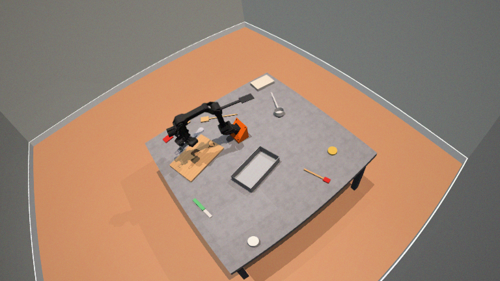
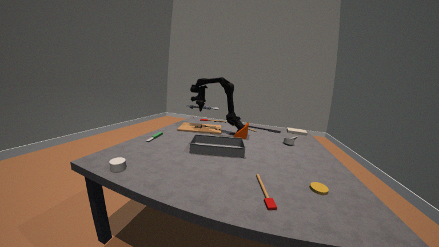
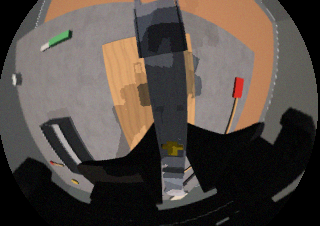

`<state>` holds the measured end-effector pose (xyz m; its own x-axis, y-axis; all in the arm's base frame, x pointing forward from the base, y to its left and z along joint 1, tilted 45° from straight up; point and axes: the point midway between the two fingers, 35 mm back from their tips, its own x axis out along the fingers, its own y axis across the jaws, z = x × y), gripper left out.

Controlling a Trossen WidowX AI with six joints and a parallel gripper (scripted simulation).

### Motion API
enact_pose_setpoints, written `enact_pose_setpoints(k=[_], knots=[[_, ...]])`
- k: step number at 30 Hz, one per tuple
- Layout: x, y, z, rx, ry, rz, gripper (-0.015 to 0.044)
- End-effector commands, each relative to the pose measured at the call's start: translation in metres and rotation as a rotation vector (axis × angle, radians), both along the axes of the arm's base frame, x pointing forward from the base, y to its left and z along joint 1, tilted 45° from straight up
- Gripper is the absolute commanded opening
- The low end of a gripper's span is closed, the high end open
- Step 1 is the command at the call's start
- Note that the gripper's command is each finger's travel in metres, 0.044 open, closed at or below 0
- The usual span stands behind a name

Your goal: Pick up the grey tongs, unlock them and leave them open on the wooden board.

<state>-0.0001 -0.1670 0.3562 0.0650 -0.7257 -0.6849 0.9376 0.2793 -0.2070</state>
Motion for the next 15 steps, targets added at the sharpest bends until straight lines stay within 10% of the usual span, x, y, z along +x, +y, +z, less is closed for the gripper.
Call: enact_pose_setpoints(k=[1,15], knots=[[0.0,-0.005,-0.003,0.001,0.0,0.002,-0.015],[0.0,-0.023,-0.017,0.002,-0.002,0.002,-0.015]])
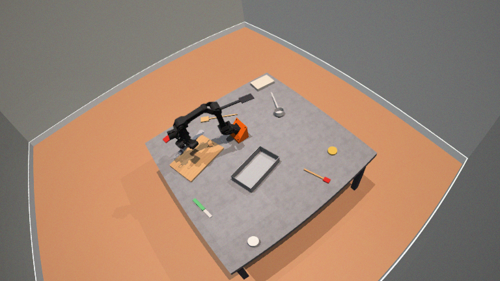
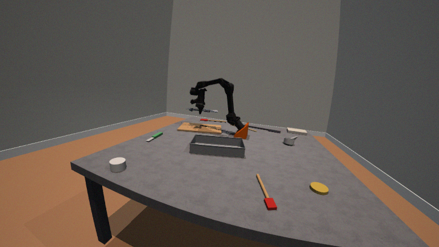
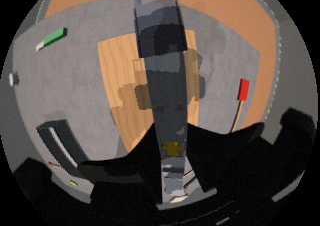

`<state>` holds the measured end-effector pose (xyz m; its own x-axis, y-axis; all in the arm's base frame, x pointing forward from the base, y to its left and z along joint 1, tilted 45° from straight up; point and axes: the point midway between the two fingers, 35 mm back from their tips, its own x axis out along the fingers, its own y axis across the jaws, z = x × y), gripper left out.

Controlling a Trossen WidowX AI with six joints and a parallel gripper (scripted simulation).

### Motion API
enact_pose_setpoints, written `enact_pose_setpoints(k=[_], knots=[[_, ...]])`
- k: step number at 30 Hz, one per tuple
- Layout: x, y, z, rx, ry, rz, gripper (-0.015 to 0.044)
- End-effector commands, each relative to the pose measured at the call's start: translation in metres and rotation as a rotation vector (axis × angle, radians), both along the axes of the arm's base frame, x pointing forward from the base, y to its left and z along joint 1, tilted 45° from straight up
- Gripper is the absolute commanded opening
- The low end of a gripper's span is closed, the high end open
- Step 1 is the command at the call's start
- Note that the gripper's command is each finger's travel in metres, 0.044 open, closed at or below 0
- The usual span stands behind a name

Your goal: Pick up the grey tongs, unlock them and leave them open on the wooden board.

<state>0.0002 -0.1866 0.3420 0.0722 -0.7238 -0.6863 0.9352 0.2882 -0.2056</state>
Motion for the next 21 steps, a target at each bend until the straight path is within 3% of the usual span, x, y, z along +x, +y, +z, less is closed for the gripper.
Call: enact_pose_setpoints(k=[1,21], knots=[[-0.001,-0.005,-0.003,0.0,-0.001,-0.007,-0.015],[0.001,-0.029,-0.025,0.001,-0.003,-0.007,-0.015]])
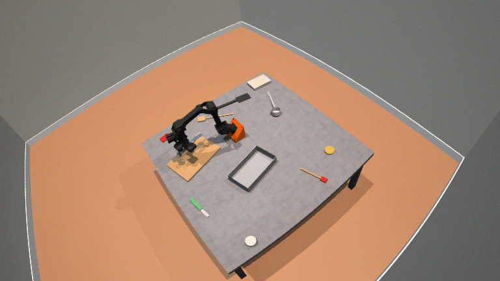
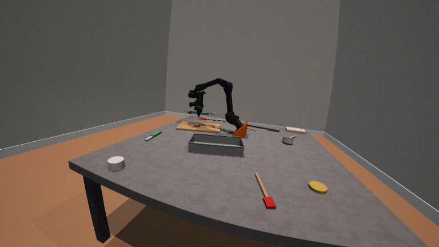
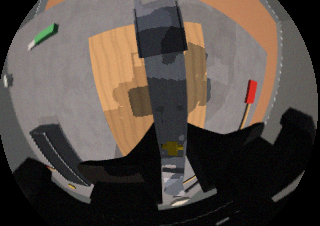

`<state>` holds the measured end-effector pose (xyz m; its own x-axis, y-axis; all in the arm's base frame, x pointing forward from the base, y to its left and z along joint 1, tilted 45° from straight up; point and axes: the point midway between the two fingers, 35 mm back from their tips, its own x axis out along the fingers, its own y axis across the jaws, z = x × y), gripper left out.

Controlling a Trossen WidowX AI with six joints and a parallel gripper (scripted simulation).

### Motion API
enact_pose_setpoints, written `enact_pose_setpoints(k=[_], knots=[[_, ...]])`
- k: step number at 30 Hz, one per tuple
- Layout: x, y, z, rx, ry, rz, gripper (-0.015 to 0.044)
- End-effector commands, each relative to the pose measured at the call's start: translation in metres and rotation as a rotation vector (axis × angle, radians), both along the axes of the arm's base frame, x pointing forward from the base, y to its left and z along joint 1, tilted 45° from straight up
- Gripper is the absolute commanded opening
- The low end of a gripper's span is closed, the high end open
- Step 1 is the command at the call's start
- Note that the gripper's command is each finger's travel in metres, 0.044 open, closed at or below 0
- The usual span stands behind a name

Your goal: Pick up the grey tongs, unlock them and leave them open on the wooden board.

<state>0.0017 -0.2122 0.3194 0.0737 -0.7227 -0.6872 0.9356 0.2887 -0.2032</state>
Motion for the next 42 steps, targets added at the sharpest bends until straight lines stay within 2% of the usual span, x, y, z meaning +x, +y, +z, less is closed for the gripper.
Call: enact_pose_setpoints(k=[1,33,42], knots=[[0.0,-0.004,-0.004,0.0,-0.001,-0.007,-0.015],[0.006,-0.033,-0.04,0.001,-0.004,-0.007,-0.015],[0.007,-0.032,-0.039,0.004,-0.003,0.0,0.0086]])
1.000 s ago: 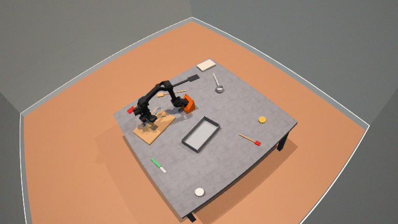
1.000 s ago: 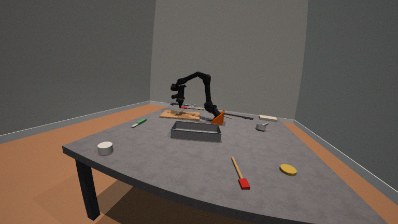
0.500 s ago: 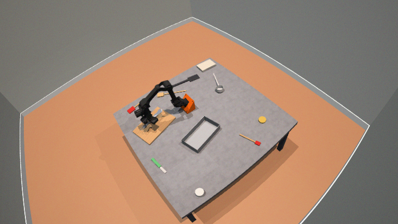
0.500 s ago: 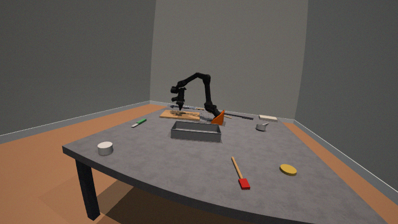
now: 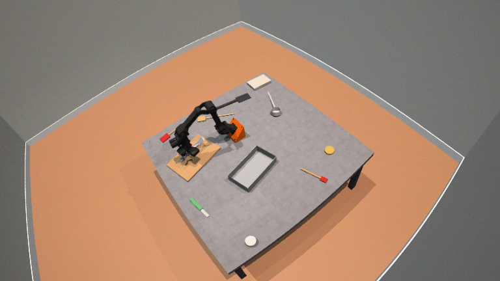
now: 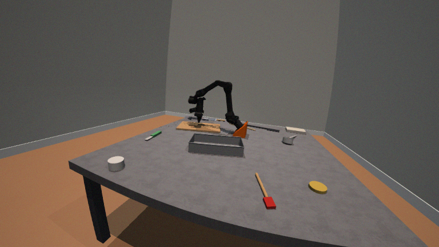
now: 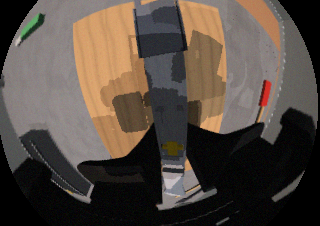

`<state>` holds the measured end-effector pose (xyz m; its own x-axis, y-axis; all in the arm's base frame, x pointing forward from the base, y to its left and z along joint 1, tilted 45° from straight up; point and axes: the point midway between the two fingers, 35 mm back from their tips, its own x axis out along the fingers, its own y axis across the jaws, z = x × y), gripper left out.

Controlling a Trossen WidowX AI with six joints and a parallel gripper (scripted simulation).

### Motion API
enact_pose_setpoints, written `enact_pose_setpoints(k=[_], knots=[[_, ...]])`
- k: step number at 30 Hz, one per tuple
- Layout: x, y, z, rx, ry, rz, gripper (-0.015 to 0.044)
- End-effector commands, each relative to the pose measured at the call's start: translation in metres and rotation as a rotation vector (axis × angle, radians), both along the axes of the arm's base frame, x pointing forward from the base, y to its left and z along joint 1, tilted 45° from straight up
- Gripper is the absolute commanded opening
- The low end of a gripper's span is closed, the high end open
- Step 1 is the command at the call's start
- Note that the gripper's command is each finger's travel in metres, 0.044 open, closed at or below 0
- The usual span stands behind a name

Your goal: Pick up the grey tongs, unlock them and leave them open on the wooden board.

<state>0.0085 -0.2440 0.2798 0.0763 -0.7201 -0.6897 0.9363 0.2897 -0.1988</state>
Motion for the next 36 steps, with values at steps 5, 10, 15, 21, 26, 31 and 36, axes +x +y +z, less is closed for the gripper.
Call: enact_pose_setpoints(k=[5,10,15,21,26,31,36], knots=[[0.0,0.0,0.0,0.0,0.0,0.0,0.0217],[0.0,0.0,0.0,0.0,0.0,0.0,0.0349],[0.0,0.0,0.0,0.0,0.0,0.0,0.044],[0.025,0.01,0.0,0.048,-0.021,0.005,0.044],[0.055,0.028,0.002,0.098,-0.031,0.011,0.044],[0.08,0.05,0.007,0.117,-0.026,0.018,0.044],[0.098,0.072,0.015,0.105,-0.019,0.032,0.044]])
